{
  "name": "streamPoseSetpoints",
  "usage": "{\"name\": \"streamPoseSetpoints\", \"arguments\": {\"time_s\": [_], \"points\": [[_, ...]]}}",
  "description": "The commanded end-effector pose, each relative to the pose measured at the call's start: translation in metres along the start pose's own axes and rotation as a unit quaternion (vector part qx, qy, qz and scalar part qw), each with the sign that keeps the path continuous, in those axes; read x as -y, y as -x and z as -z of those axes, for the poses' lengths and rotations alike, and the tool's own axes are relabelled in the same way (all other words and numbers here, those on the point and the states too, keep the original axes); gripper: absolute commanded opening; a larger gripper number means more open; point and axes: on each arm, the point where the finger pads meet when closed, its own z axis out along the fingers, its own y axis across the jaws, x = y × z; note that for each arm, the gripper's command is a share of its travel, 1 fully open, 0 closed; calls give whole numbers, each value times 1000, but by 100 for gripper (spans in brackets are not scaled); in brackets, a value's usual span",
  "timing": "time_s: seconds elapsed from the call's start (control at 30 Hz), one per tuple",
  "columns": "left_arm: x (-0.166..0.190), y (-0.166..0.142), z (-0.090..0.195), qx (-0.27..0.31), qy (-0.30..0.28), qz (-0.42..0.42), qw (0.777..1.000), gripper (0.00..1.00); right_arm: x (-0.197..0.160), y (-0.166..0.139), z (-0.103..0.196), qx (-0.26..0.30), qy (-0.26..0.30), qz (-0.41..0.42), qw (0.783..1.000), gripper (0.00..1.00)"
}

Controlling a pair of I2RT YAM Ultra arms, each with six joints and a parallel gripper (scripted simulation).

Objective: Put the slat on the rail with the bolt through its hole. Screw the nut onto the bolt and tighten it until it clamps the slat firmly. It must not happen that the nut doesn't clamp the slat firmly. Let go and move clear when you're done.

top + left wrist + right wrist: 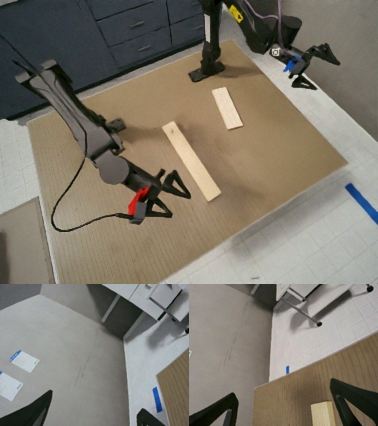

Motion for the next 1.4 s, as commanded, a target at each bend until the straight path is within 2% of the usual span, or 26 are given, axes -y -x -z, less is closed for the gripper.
{"name": "streamPoseSetpoints", "arguments": {"time_s": [0.0,0.17,0.3,0.37,0.4,0.6,0.87,0.93,1.0,1.37], "points": [[-20,25,9,10,-13,117,993,100,2,20,26,43,-18,68,997,100],[-36,58,24,35,-21,227,973,100,-6,41,59,90,-30,136,986,100],[-48,82,39,53,-32,314,947,100,-12,56,87,127,-43,188,973,100],[-48,82,39,53,-32,314,947,100,-12,56,87,127,-43,188,973,100],[-51,88,44,58,-35,336,939,100,-13,59,95,136,-47,201,969,100],[-69,121,72,82,-60,462,881,100,-21,77,139,188,-75,277,939,100],[-91,156,114,103,-101,610,779,100,-28,92,198,250,-124,365,888,100],[-91,156,114,103,-101,610,779,100,-28,92,198,250,-124,365,888,100],[-93,160,119,104,-106,624,767,100,-28,93,204,256,-130,374,882,100],[-87,158,114,96,-111,625,766,100,-32,97,203,258,-129,376,881,100]]}}
